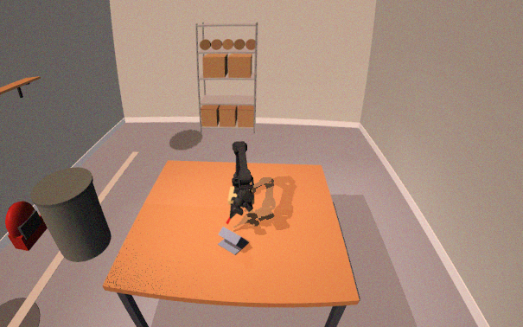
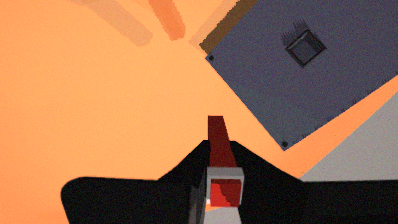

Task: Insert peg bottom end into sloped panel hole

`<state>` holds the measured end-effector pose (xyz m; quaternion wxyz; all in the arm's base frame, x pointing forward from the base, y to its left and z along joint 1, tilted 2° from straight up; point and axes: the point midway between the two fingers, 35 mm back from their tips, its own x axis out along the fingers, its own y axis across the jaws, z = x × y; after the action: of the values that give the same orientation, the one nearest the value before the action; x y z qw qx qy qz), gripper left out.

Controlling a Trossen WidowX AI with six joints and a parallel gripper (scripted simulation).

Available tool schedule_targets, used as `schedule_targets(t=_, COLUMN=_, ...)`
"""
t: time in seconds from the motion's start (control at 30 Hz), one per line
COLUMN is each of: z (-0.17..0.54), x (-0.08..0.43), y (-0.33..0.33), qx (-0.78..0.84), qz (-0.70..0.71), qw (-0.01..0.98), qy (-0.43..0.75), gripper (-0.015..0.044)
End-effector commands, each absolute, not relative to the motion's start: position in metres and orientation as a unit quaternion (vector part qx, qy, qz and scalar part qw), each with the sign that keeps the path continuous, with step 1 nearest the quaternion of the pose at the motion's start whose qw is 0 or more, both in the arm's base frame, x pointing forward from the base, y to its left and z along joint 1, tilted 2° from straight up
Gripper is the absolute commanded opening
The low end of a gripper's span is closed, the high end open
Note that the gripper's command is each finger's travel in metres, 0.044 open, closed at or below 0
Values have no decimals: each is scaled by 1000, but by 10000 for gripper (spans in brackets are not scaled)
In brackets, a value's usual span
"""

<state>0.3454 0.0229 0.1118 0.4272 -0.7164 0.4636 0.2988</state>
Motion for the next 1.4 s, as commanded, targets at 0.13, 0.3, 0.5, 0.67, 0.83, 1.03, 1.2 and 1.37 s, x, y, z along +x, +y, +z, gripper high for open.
schedule_targets(t=0.13, z=113, x=345, y=32, qx=-745, qz=301, qw=398, qy=443, gripper=0)
schedule_targets(t=0.3, z=114, x=345, y=38, qx=-762, qz=303, qw=379, qy=429, gripper=0)
schedule_targets(t=0.5, z=115, x=344, y=45, qx=-780, qz=304, qw=357, qy=414, gripper=0)
schedule_targets(t=0.67, z=115, x=343, y=51, qx=-795, qz=305, qw=338, qy=400, gripper=0)
schedule_targets(t=0.83, z=116, x=342, y=57, qx=-810, qz=305, qw=319, qy=387, gripper=0)
schedule_targets(t=1.03, z=117, x=341, y=64, qx=-826, qz=304, qw=295, qy=371, gripper=0)
schedule_targets(t=1.2, z=118, x=340, y=69, qx=-839, qz=303, qw=276, qy=358, gripper=0)
schedule_targets(t=1.37, z=119, x=338, y=75, qx=-851, qz=302, qw=256, qy=345, gripper=0)
